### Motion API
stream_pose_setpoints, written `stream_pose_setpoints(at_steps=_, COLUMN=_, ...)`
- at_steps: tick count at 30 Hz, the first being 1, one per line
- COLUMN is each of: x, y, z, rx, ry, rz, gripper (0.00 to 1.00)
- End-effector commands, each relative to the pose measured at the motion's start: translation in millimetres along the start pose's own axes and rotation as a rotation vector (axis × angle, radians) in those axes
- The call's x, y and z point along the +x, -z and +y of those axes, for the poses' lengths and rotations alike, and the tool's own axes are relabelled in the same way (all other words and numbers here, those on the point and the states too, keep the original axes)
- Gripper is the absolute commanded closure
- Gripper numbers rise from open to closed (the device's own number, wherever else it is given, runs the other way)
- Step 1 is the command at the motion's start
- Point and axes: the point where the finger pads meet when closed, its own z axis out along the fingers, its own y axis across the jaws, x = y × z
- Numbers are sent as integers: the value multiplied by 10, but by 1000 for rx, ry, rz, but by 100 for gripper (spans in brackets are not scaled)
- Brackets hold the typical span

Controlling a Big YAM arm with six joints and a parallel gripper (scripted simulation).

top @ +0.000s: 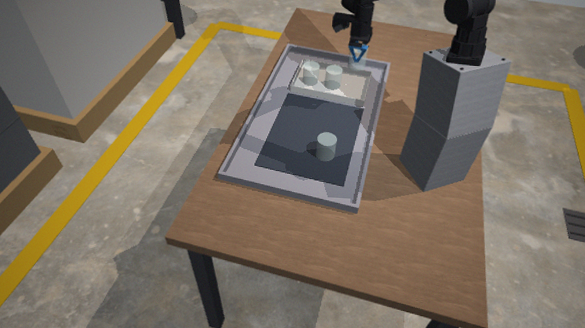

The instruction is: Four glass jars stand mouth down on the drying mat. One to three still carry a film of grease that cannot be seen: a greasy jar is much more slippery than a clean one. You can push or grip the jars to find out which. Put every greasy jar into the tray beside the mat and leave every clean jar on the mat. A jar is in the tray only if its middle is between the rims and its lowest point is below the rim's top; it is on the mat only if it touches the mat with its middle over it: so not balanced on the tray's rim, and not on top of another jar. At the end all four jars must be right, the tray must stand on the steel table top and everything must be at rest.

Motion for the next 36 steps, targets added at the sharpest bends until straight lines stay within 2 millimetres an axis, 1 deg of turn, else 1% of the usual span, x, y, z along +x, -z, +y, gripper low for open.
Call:
stream_pose_setpoints(at_steps=1, x=-91, y=148, z=-265, rx=24, ry=20, rz=-32, gripper=100)
stream_pose_setpoints(at_steps=4, x=-52, y=149, z=-357, rx=24, ry=20, rz=-32, gripper=100)
stream_pose_setpoints(at_steps=11, x=-39, y=149, z=-388, rx=24, ry=20, rz=-32, gripper=100)
stream_pose_setpoints(at_steps=12, x=-61, y=151, z=-465, rx=24, ry=20, rz=-32, gripper=100)
stream_pose_setpoints(at_steps=19, x=-61, y=151, z=-465, rx=24, ry=20, rz=-32, gripper=100)
stream_pose_setpoints(at_steps=21, x=-63, y=97, z=-466, rx=24, ry=20, rz=-32, gripper=100)
stream_pose_setpoints(at_steps=23, x=-63, y=97, z=-466, rx=24, ry=20, rz=-32, gripper=100)
stream_pose_setpoints(at_steps=36, x=-74, y=-248, z=-474, rx=24, ry=20, rz=-32, gripper=100)
